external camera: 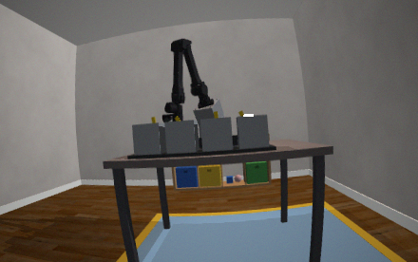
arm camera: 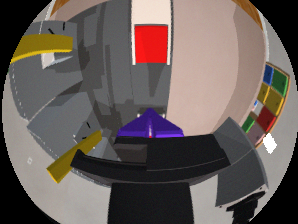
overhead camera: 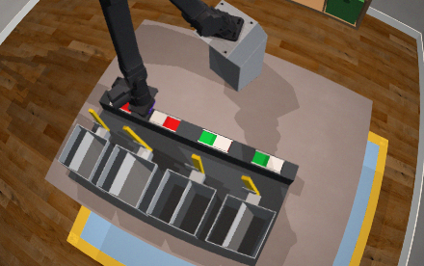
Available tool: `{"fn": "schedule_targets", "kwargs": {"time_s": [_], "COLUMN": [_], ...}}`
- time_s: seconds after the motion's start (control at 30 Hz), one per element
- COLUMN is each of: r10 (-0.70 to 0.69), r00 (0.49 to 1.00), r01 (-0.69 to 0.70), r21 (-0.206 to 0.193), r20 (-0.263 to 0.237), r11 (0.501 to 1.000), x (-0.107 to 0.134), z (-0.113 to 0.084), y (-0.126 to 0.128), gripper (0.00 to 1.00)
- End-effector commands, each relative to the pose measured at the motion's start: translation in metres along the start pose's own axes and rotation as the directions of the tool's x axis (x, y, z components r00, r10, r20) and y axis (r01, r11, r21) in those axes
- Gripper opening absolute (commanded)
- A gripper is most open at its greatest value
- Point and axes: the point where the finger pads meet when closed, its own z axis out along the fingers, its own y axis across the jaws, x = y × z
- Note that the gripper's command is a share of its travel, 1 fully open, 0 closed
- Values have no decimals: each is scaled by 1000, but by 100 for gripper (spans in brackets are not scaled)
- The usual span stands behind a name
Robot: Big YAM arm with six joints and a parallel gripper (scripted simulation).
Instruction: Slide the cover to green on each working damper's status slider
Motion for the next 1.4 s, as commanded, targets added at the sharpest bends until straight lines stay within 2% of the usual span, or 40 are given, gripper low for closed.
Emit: {"fn": "schedule_targets", "kwargs": {"time_s": [0.0,1.37], "r10": [5,5], "r00": [1000,1000], "r01": [-5,-5], "r21": [10,12], "r20": [-6,-7], "r11": [1000,1000], "x": [5,6], "z": [5,5], "y": [-3,-5], "gripper": [0,0]}}
